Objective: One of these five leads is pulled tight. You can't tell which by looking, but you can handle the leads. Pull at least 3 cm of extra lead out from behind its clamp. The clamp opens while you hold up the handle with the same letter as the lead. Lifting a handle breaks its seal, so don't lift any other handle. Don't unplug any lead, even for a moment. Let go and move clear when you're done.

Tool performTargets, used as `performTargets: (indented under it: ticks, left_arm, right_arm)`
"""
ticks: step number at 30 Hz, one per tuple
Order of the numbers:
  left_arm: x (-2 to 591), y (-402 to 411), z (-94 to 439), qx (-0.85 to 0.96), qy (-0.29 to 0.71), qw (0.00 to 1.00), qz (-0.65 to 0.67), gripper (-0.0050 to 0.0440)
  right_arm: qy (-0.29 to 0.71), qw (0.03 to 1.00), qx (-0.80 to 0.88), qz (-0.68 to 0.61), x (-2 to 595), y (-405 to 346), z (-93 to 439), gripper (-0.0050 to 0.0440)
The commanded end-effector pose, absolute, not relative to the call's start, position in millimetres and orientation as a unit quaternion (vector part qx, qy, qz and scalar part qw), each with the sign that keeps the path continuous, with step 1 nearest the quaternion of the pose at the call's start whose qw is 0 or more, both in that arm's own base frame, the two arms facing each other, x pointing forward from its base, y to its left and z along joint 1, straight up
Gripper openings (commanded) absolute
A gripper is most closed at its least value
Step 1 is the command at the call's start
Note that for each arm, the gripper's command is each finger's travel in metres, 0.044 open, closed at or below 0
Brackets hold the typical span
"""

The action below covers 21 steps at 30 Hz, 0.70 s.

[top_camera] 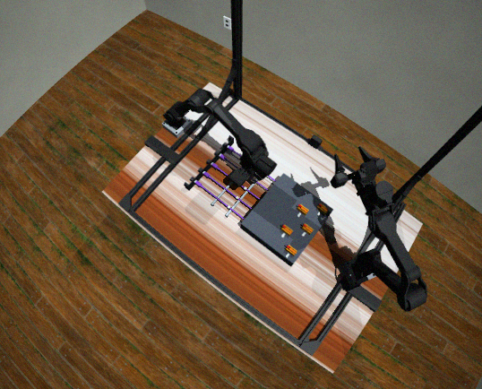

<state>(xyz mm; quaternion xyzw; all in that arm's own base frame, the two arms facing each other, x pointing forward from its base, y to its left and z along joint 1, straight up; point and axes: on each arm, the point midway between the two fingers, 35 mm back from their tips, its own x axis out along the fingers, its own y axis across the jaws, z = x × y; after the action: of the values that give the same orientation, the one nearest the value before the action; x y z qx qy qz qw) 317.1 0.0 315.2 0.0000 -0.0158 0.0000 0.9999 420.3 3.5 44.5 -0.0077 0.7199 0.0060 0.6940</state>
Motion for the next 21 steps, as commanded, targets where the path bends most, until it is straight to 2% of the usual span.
performTargets:
  ticks: [1, 3, 4, 21]
  left_arm:
    - [315.7, 0.0, 322.7, 0.0, -0.025, 1.0, 0.0, 0.044]
    - [315.7, 0.0, 322.7, 0.0, -0.025, 1.0, 0.0, 0.044]
    - [315.8, 0.0, 322.7, 0.0, -0.025, 1.0, 0.0, 0.044]
    - [315.8, 0.0, 322.7, 0.0, -0.025, 1.0, 0.0, 0.044]
  right_arm:
    - [0.707, 0.707, -0.009, 0.009, 422.7, 4.4, 57.8, 0.0209]
    - [0.707, 0.707, -0.009, 0.009, 422.7, 4.4, 57.8, 0.0209]
    - [0.707, 0.707, -0.009, 0.009, 422.7, 4.4, 7.8, 0.0209]
    - [0.707, 0.707, -0.009, 0.009, 422.7, 4.4, 7.8, 0.0209]
